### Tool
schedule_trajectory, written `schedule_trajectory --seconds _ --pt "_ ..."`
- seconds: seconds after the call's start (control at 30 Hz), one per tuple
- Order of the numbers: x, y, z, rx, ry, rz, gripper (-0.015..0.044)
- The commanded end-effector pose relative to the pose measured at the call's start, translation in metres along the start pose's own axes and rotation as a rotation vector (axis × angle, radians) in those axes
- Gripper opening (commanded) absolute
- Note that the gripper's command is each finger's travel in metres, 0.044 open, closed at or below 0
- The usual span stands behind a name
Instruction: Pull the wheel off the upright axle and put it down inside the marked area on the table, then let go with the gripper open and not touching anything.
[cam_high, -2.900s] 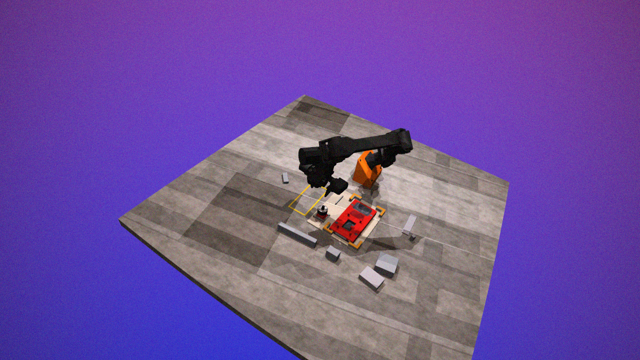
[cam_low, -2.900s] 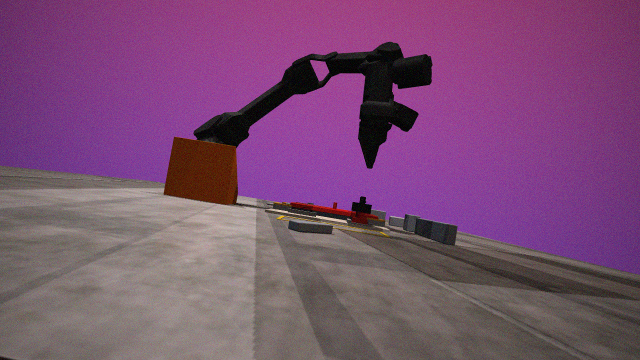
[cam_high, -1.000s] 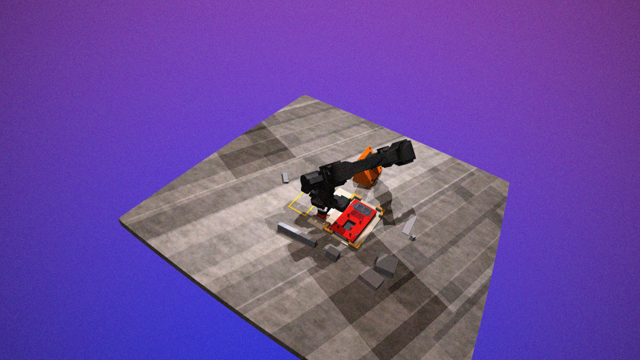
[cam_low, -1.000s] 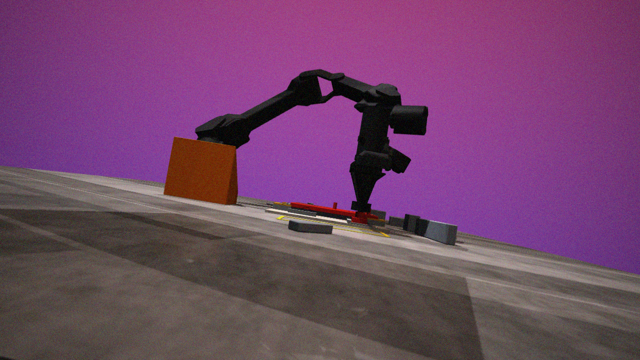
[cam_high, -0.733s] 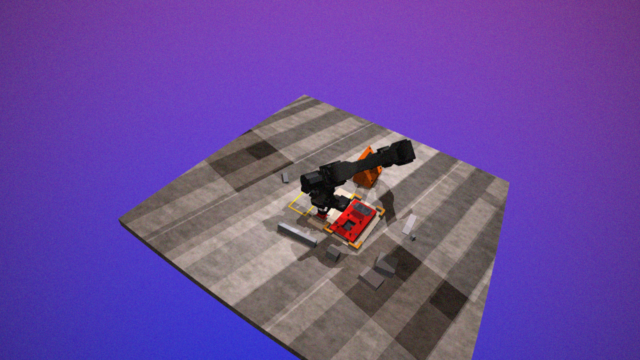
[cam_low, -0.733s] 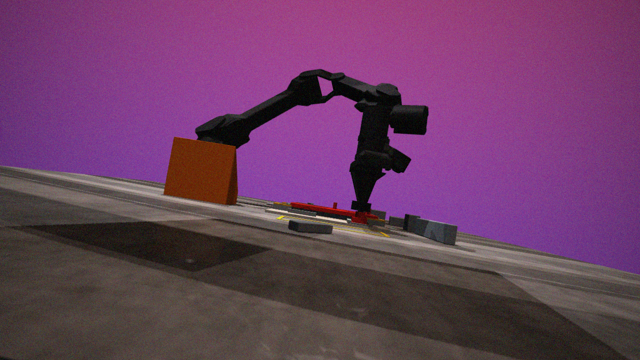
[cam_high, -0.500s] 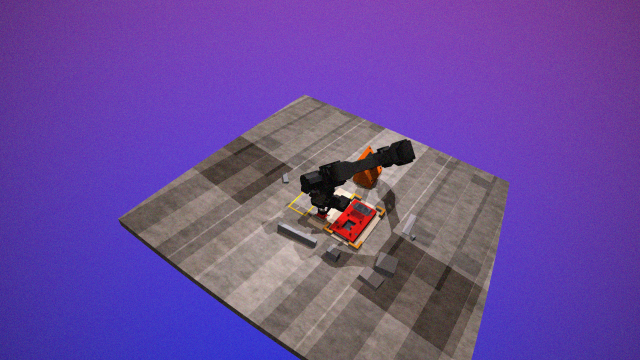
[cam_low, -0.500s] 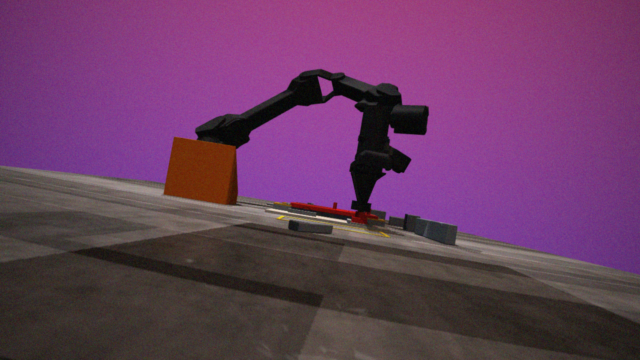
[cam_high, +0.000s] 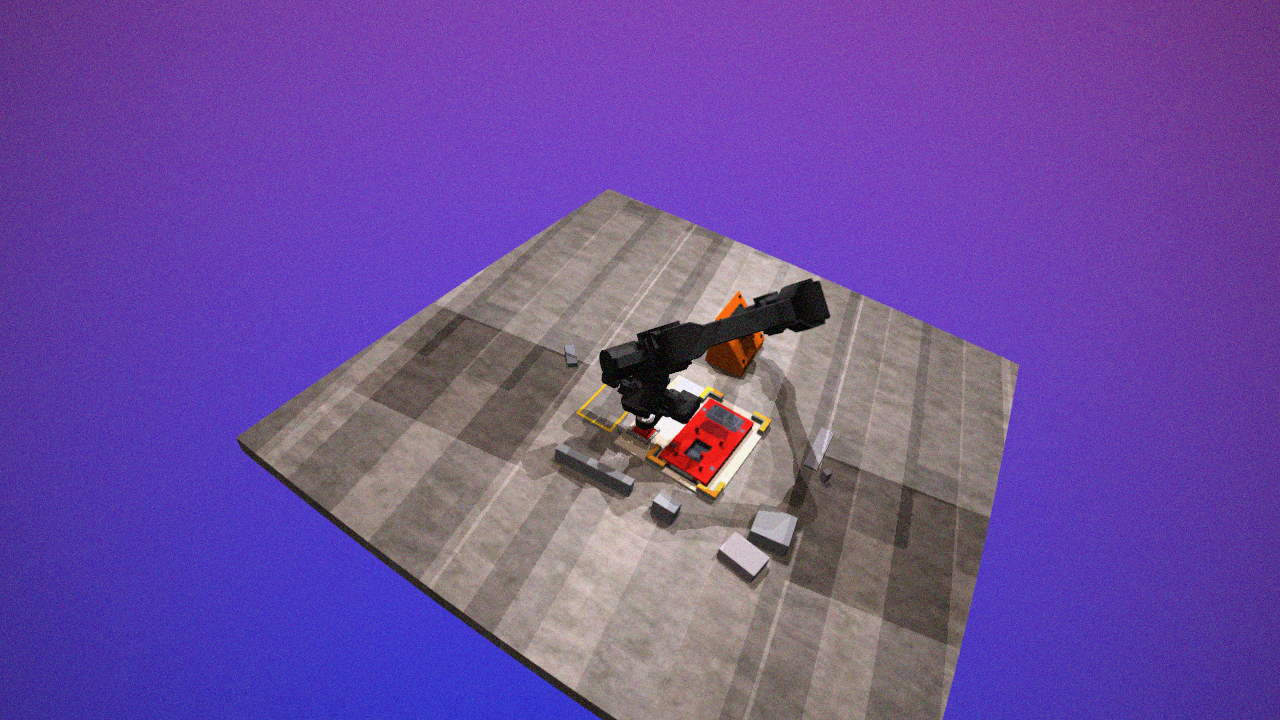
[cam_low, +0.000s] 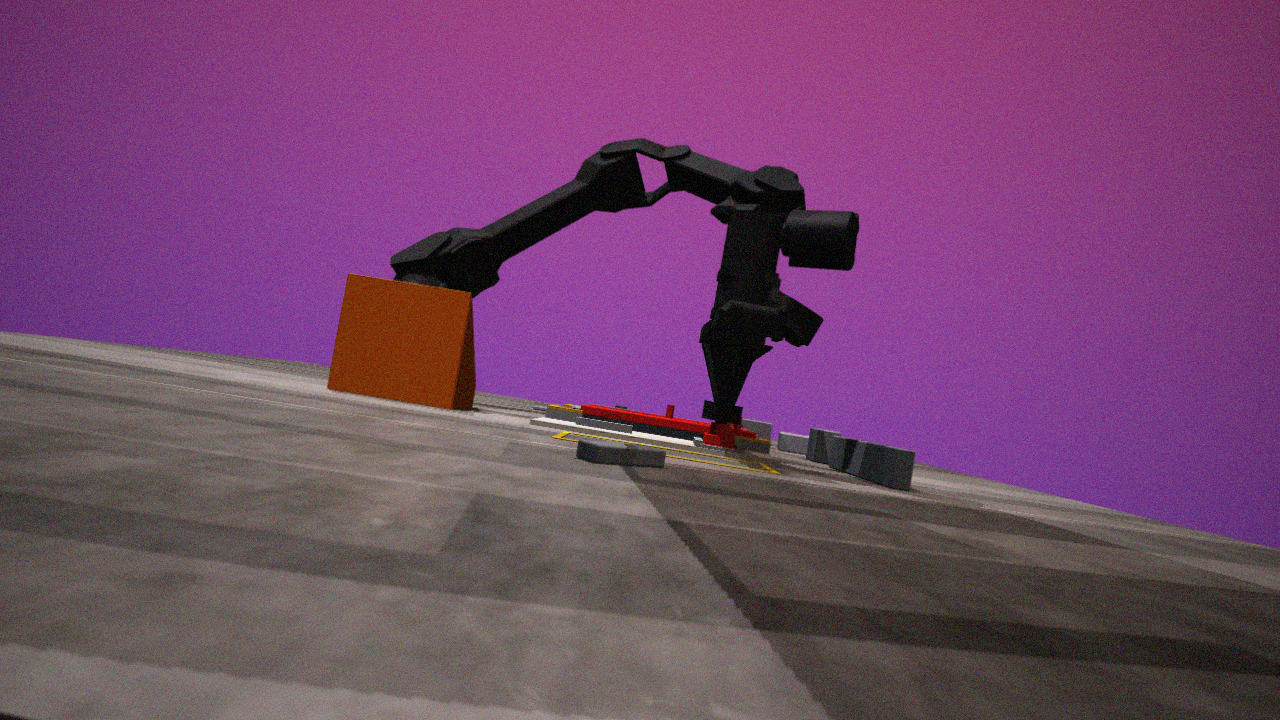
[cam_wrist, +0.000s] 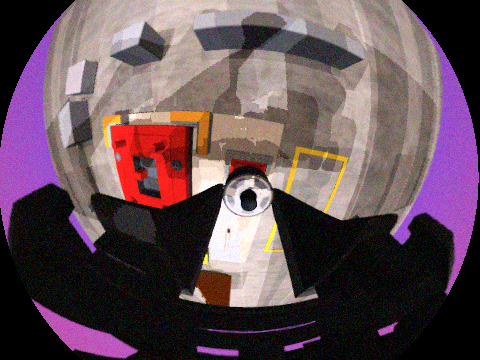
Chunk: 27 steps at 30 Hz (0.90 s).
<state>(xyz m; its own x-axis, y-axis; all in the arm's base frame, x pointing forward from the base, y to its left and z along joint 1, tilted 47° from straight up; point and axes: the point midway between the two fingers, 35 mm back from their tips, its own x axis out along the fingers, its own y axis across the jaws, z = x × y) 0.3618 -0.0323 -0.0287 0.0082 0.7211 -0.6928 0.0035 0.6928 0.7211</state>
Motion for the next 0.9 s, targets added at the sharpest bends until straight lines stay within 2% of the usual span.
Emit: schedule_trajectory --seconds 0.0,0.87 --pt "-0.0102 -0.0016 0.0005 0.005 -0.012 -0.006 0.0000" --pt "-0.0187 -0.0017 0.0003 0.007 -0.013 -0.005 0.0000"
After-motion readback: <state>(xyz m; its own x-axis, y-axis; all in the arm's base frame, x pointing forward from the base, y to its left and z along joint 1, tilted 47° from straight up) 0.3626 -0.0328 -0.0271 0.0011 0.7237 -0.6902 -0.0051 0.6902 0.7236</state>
